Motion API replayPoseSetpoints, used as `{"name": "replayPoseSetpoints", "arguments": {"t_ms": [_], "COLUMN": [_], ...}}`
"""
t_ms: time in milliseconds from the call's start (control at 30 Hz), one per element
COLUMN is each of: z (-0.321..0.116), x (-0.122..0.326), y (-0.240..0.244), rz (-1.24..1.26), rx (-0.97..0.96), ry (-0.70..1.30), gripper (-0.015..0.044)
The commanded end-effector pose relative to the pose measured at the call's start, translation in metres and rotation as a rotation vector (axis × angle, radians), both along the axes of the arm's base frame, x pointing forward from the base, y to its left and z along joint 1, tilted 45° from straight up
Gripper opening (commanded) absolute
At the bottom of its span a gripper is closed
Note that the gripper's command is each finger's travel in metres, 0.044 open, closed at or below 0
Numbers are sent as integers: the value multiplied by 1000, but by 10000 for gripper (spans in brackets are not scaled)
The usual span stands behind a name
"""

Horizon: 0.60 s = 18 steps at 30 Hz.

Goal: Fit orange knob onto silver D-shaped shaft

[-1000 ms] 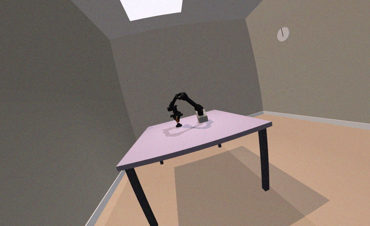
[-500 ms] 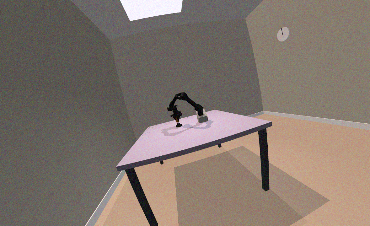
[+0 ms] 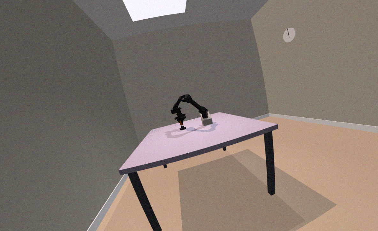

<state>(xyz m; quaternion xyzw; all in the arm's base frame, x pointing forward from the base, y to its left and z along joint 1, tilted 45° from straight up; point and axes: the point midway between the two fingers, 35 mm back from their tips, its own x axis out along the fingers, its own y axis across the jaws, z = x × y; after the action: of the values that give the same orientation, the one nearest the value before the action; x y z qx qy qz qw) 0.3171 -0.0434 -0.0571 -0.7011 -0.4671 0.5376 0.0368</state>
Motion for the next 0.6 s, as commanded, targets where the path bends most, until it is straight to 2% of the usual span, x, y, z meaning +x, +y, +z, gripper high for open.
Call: {"name": "replayPoseSetpoints", "arguments": {"t_ms": [0, 400, 567], "z": [-1, 3, 3], "x": [1, 1, 1], "y": [0, -3, -3], "rz": [-3, -3, -93], "rx": [-1, -1, -3], "ry": [2, 2, 88], "gripper": [0, 0, 0]}}
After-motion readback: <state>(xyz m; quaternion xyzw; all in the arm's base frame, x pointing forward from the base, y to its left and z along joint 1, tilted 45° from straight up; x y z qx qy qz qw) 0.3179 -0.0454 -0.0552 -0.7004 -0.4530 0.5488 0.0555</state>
